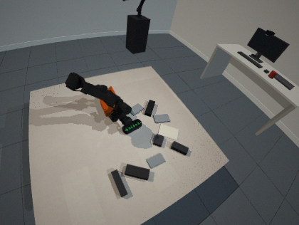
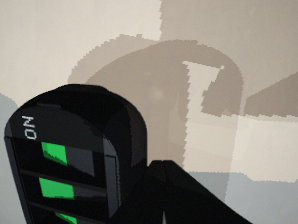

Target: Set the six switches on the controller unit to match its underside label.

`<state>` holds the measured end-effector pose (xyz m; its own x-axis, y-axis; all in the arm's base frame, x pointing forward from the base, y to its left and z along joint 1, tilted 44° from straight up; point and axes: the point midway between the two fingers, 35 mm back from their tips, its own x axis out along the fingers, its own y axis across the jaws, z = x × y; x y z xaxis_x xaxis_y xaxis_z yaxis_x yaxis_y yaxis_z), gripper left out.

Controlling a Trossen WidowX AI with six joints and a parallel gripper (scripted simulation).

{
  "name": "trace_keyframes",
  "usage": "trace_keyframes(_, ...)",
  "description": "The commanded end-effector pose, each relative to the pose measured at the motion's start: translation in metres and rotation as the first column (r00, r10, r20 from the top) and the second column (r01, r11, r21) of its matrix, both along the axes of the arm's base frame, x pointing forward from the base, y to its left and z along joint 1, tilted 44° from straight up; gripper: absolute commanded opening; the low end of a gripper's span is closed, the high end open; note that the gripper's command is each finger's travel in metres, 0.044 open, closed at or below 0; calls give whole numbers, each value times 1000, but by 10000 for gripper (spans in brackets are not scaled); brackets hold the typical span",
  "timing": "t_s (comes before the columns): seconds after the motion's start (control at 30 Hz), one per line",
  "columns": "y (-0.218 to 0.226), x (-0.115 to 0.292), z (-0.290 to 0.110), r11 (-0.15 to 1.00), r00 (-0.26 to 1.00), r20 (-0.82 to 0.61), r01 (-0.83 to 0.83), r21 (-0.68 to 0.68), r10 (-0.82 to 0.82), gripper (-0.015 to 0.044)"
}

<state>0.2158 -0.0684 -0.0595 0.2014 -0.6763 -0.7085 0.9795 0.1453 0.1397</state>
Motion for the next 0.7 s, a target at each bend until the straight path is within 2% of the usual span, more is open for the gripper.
trace_keyframes(0.0,-6,-4,-6,1000,1000,-11,-1,1,1,0)
trace_keyframes(0.67,-23,-8,-21,1000,1000,-11,-2,-4,2,0)
